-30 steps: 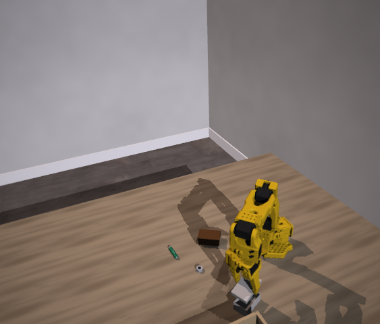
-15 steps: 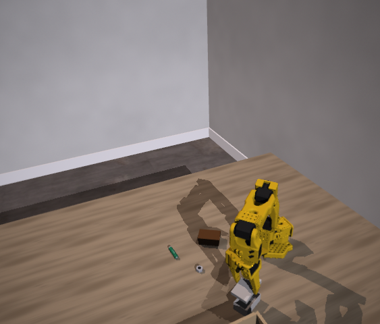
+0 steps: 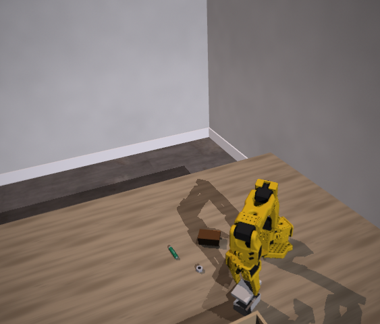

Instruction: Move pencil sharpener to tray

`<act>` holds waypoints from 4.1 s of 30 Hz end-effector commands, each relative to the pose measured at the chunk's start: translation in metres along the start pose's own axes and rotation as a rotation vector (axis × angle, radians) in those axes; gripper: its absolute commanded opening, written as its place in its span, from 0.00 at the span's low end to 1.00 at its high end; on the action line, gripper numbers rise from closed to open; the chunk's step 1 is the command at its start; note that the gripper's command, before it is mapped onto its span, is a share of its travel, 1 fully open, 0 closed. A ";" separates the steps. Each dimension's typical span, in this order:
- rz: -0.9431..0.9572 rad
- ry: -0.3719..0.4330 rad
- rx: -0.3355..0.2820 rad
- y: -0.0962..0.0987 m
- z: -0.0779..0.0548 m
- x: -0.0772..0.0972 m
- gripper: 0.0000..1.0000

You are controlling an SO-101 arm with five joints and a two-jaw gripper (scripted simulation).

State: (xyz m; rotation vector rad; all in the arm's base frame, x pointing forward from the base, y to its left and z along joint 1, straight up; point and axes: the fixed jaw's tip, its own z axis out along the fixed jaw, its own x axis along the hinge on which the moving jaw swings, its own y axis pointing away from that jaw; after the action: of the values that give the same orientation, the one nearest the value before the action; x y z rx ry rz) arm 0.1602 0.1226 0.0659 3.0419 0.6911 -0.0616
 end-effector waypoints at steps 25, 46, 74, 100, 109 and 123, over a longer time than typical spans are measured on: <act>0.002 0.043 0.012 0.002 -0.007 -0.001 0.23; 0.003 0.043 0.012 0.005 -0.006 -0.011 0.23; 0.003 0.043 0.012 0.004 -0.006 -0.009 0.23; 0.004 0.043 0.012 0.001 -0.006 -0.004 0.23; 0.004 0.043 0.012 0.001 -0.006 -0.004 0.23; 0.004 0.043 0.012 0.001 -0.006 -0.004 0.23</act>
State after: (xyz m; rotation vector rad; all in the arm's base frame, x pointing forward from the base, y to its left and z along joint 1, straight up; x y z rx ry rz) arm 0.1541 0.1173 0.0664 3.0471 0.6909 -0.0471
